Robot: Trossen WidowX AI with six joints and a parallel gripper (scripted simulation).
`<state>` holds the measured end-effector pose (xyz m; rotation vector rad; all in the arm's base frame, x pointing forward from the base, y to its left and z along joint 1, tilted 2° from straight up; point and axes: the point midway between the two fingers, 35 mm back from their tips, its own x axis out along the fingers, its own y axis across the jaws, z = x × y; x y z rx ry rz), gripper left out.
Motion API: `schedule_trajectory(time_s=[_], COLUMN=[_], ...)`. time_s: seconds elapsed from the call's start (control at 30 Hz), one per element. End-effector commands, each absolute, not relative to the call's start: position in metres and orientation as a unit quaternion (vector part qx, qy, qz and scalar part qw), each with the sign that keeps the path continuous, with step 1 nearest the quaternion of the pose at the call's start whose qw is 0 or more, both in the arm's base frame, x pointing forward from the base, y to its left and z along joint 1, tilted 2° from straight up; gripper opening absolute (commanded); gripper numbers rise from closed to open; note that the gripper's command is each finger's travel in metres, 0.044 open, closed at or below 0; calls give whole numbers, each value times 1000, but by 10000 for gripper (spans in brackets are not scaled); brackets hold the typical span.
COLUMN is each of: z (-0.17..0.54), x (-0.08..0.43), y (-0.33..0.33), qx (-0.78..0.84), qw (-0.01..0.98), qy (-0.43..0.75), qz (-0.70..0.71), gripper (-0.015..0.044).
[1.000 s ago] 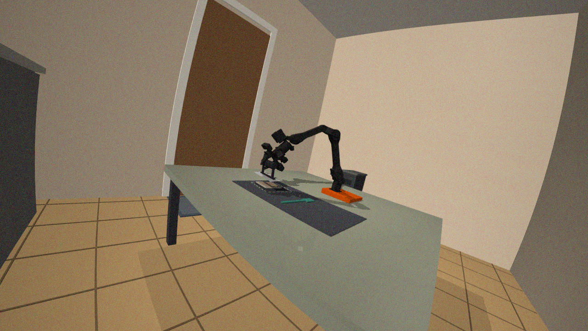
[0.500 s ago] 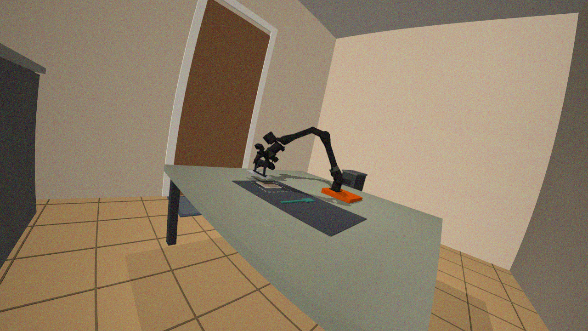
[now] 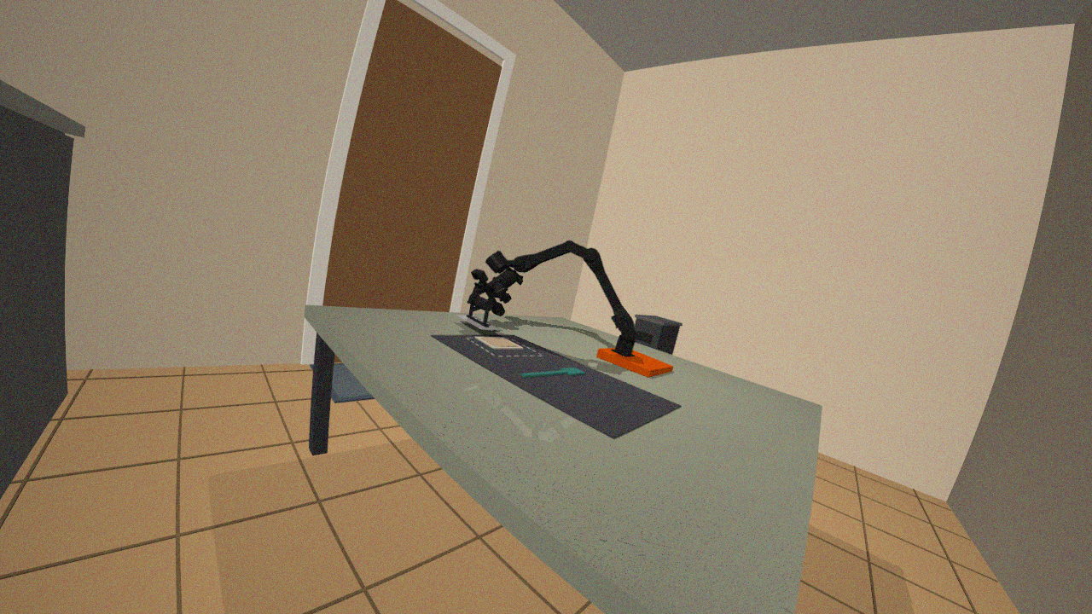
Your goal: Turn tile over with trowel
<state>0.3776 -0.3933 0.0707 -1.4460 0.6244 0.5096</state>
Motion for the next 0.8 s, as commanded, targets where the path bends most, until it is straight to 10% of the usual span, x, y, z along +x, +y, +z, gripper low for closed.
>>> schedule_trajectory(time_s=[0.0,0.77], z=[83,73], x=[384,384], y=[-393,-393], qx=[-657,-657], qw=[670,670], qy=[263,263], qz=[222,222], gripper=[0,0])
